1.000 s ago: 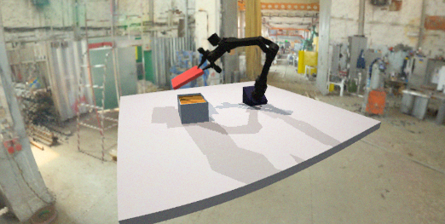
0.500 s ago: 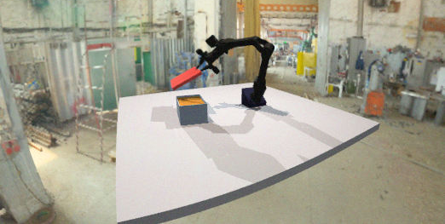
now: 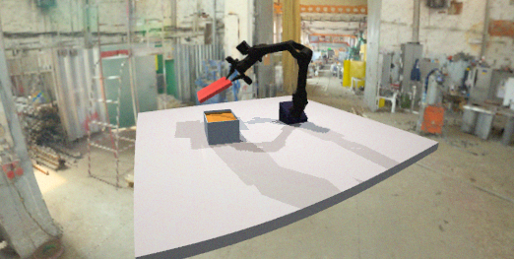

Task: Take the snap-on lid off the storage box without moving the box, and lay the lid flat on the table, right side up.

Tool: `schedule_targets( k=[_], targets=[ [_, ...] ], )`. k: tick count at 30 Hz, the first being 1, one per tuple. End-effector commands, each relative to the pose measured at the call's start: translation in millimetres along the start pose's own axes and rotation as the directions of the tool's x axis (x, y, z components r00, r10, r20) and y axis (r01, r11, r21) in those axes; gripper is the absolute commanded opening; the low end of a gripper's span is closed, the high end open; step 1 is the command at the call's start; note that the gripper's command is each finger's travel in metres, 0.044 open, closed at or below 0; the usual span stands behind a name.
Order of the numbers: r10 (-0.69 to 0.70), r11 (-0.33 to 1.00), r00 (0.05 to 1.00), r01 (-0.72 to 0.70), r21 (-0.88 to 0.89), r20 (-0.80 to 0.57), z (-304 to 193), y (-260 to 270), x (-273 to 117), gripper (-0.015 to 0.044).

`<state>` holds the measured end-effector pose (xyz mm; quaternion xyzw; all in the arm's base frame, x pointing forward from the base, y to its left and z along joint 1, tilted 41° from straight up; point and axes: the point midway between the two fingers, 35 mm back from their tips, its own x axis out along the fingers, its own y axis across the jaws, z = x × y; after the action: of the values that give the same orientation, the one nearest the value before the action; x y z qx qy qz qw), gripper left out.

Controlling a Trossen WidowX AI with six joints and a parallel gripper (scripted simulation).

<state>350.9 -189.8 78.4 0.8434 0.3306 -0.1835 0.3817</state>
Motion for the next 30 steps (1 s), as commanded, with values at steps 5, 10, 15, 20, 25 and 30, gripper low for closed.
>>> schedule_targets(
  k=[5,10,15,20,25,30],
  targets=[
    [0.006,1.000,1.000,-0.006,-0.007,-0.003,17,2,-2,0.0000],
    [0.006,1.000,1.000,-0.006,-0.008,-0.002,27,2,-2,0.0000],
    [0.007,1.000,1.000,-0.007,-0.008,-0.002,37,2,-3,0.0000],
    [0.007,1.000,1.000,-0.007,-0.009,-0.001,47,1,-3,0.0000],
    [0.007,1.000,1.000,-0.007,-0.009,-0.001,57,1,-4,0.0000],
    [0.007,1.000,1.000,-0.007,-0.010,0.000,67,1,-4,0.0000]
  ],
)
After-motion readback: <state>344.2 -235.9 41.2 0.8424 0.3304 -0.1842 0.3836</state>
